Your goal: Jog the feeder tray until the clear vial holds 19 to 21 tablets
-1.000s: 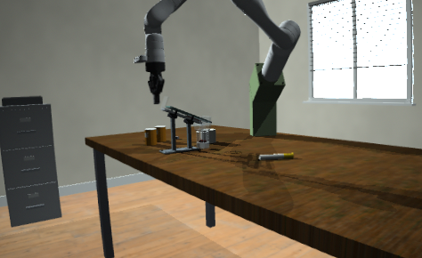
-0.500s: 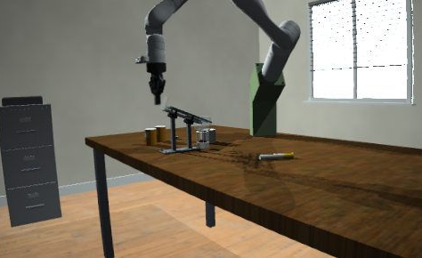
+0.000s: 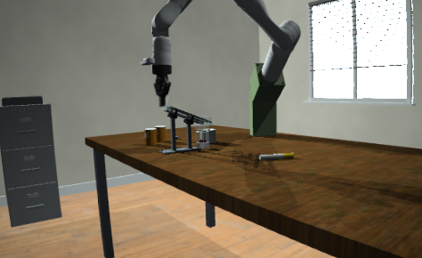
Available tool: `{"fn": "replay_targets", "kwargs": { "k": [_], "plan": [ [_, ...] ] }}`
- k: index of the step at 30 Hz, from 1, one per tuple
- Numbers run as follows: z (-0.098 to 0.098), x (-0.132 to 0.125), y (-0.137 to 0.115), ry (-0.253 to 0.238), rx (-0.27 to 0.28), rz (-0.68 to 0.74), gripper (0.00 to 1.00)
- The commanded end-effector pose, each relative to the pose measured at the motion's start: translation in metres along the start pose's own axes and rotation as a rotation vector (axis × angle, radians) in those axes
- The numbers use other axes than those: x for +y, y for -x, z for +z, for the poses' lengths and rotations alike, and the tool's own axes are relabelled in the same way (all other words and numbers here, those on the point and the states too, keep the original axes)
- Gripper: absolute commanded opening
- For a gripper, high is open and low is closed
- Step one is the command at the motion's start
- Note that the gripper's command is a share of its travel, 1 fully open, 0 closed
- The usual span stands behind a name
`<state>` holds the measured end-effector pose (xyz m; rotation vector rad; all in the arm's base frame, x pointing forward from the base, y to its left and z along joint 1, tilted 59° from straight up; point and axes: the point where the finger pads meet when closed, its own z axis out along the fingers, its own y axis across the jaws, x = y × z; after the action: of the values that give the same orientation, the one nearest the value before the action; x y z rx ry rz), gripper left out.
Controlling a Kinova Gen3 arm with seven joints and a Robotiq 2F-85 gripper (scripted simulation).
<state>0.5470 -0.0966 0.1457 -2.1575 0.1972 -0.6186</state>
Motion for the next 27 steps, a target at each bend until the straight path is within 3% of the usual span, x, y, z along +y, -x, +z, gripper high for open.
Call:
{"fn": "replay_targets", "kwargs": {
  "k": [1,9,27],
  "plan": [
    [0.001,0.0,0.006,-0.003,-0.025,0.002,0.0],
    [-0.01,0.0,-0.023,-0.003,-0.025,0.002,0.0],
    [-0.011,0.0,-0.024,-0.003,-0.025,0.002,0.0]
  ]
}}
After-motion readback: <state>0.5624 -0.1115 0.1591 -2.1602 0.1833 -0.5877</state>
